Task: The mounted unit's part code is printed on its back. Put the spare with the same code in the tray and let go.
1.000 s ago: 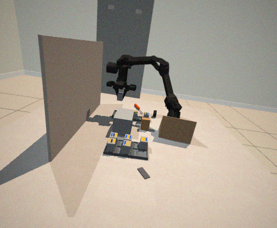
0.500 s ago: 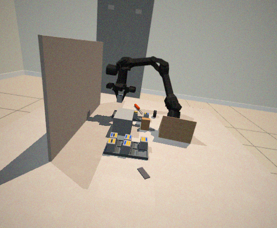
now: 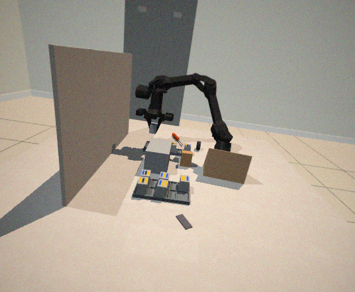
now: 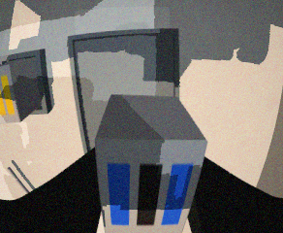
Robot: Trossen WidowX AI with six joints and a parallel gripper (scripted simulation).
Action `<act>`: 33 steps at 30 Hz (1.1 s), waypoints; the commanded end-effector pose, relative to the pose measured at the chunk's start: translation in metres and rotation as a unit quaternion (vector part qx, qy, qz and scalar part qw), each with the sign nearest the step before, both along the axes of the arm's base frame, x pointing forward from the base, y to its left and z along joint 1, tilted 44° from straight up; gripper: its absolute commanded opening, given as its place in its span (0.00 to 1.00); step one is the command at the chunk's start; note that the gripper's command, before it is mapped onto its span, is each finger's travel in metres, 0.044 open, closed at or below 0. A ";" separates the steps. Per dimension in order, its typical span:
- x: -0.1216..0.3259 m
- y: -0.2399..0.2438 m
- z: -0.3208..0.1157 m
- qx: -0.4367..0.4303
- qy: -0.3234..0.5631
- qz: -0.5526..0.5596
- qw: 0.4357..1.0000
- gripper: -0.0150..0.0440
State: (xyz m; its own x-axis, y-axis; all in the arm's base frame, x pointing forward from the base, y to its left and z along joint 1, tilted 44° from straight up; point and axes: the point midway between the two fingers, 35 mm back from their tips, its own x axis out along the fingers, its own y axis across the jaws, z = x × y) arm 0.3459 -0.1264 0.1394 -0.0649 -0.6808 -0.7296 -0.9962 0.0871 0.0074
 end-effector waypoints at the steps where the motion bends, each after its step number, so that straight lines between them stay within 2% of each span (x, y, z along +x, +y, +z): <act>1: -0.001 -0.003 -0.002 -0.002 0.003 0.002 1.000 0.25; 33: -0.004 -0.021 -0.021 -0.003 0.002 0.002 1.000 0.25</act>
State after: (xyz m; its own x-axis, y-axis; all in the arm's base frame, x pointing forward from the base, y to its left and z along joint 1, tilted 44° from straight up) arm 0.3433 -0.1457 0.1202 -0.0642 -0.6825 -0.7281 -0.9962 0.0867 0.0065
